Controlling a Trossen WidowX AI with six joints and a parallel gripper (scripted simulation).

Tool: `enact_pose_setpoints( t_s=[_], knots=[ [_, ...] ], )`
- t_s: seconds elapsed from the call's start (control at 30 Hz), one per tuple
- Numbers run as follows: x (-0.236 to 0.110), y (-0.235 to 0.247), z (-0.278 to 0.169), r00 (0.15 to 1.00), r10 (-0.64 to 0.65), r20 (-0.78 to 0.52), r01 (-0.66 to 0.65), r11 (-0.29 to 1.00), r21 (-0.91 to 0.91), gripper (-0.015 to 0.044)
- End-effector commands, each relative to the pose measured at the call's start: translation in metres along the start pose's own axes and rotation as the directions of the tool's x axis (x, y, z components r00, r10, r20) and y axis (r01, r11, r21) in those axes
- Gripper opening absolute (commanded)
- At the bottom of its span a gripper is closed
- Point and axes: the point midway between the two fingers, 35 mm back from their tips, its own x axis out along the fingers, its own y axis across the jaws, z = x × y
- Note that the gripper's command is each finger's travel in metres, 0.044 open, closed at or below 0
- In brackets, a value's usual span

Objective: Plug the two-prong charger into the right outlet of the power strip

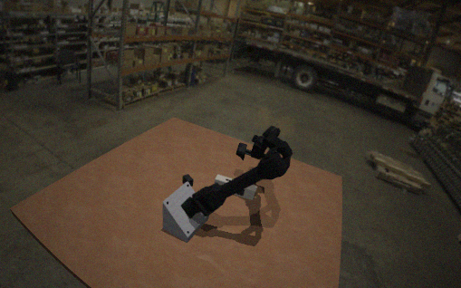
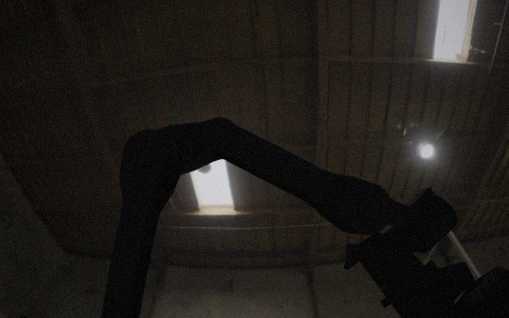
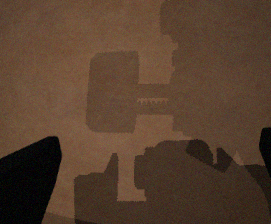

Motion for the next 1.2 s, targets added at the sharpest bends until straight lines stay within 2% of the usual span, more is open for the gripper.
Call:
enact_pose_setpoints(
  t_s=[0.0,0.57,1.17],
  knots=[
    [0.009,0.039,-0.004,0.997,0.054,-0.055,-0.058,0.996,-0.069,0.0440],
    [0.015,0.151,-0.030,0.965,0.125,-0.231,-0.191,0.939,-0.287,0.0440],
    [0.008,0.239,-0.088,0.909,0.048,-0.415,-0.274,0.819,-0.505,0.0440]
  ],
)
